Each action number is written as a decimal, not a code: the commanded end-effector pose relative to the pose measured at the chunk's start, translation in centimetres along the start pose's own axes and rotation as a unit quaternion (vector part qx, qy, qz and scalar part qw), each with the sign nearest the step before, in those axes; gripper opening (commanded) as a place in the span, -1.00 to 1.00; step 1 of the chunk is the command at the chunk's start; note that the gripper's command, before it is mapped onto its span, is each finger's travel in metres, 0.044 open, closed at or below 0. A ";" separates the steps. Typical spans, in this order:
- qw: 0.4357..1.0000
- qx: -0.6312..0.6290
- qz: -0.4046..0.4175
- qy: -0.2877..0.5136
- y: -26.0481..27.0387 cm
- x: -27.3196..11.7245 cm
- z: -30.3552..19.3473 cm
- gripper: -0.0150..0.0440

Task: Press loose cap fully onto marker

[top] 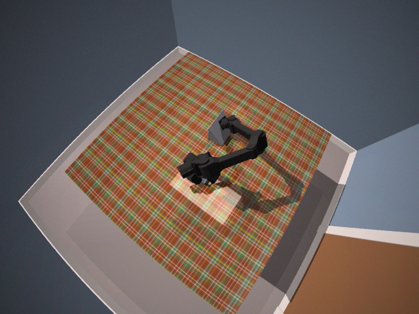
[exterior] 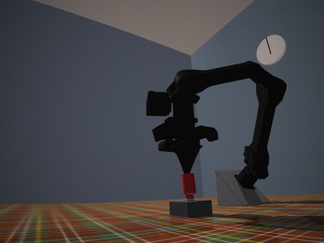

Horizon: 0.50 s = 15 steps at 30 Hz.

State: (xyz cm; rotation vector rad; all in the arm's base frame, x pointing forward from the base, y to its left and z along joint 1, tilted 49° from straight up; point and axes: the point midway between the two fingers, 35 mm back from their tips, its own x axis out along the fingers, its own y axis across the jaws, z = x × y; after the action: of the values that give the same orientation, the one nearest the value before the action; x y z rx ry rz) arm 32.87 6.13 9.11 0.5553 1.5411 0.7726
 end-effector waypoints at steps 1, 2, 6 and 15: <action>1.000 0.000 0.000 0.000 0.0 -0.1 0.0 -0.49; 1.000 0.001 -0.001 -0.002 0.0 -0.4 0.0 -0.49; 0.999 0.015 -0.013 -0.037 -0.1 -6.4 0.1 -0.49; 0.998 0.021 -0.019 -0.051 0.0 -8.9 -0.3 -0.14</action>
State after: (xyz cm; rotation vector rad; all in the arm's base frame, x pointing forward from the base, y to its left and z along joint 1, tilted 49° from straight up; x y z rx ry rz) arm 33.81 -0.64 15.09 0.5955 1.4611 0.6663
